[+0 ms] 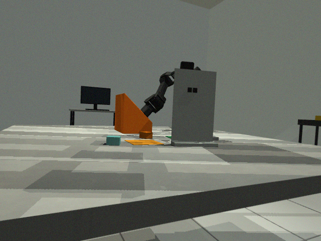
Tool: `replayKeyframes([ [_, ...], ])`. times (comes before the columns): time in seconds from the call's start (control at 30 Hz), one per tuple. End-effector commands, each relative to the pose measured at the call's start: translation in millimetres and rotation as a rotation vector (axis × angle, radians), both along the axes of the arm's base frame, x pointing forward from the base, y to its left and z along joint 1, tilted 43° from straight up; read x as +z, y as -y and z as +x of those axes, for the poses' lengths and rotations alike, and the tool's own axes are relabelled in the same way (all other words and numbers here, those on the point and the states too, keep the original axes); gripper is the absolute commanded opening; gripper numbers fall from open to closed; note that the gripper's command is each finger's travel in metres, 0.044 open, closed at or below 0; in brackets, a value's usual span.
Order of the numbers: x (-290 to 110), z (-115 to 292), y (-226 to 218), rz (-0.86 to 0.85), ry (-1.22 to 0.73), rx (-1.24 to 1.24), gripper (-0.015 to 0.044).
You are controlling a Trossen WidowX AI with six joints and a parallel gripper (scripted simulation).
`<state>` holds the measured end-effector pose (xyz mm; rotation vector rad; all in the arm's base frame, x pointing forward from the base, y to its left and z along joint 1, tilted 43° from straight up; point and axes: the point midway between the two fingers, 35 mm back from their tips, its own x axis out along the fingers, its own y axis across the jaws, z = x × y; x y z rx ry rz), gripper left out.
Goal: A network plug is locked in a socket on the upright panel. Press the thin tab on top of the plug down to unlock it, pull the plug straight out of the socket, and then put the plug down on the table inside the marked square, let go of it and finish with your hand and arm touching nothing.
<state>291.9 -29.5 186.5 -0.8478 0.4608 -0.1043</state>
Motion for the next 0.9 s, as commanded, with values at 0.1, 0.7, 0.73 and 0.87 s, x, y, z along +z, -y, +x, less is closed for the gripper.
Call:
replayKeyframes([
  [0.1, -14, 11, 0, -0.015, -0.07, 0.048, 0.0],
  [0.7, -56, 34, 6, -0.023, -0.242, 0.171, 0.0],
  [0.73, -59, 36, 6, -0.022, -0.251, 0.178, 0.0],
  [0.87, -69, 40, 8, -0.017, -0.284, 0.207, 0.0],
])
